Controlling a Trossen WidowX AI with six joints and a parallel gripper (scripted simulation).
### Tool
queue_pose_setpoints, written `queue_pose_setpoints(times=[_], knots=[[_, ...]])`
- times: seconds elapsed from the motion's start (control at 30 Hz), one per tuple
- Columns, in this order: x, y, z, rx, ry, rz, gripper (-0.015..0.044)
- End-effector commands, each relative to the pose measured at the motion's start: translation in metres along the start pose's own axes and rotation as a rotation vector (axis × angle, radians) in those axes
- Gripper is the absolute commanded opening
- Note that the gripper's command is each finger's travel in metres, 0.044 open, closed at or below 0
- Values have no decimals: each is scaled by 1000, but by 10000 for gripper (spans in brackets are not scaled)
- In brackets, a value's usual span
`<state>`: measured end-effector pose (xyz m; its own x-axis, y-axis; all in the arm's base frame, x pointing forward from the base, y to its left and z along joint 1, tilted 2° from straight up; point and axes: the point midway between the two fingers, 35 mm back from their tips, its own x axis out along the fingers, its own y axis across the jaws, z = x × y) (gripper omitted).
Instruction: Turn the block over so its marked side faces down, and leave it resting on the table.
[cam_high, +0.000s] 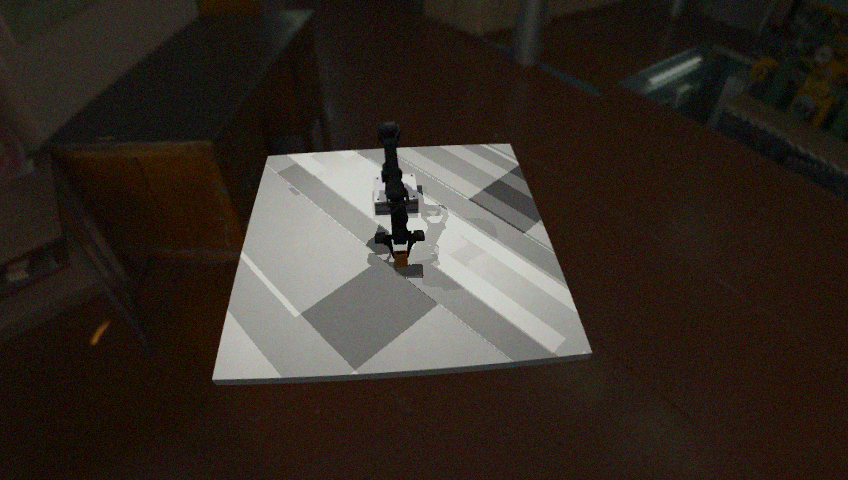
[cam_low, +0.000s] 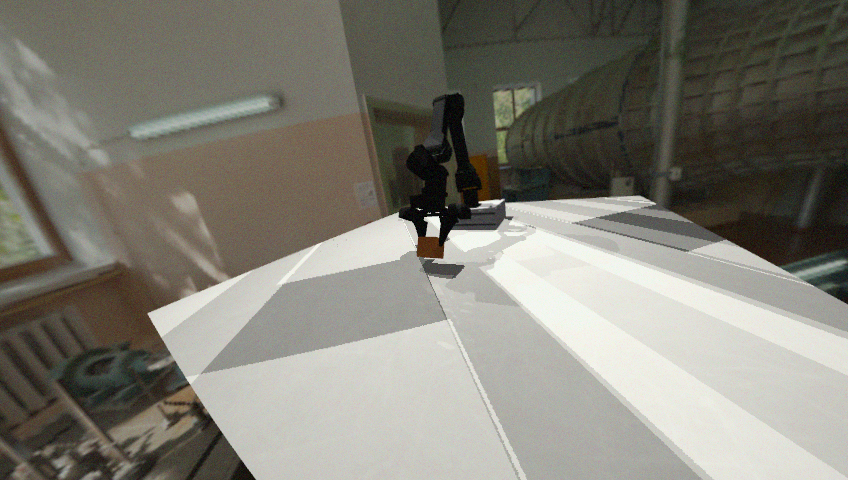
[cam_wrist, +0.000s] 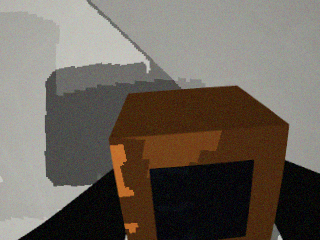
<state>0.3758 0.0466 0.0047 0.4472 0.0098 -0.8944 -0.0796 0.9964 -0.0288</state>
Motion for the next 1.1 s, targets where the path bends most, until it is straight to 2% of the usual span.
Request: queue_pose_setpoints(times=[0.0,0.2,0.63,1.07], knots=[[-5,0,2,-4,-60,-3,0],[-3,0,2,-4,-70,-3,0],[25,1,0,-6,-261,-1,0],[31,0,-8,-6,-453,-1,0]])
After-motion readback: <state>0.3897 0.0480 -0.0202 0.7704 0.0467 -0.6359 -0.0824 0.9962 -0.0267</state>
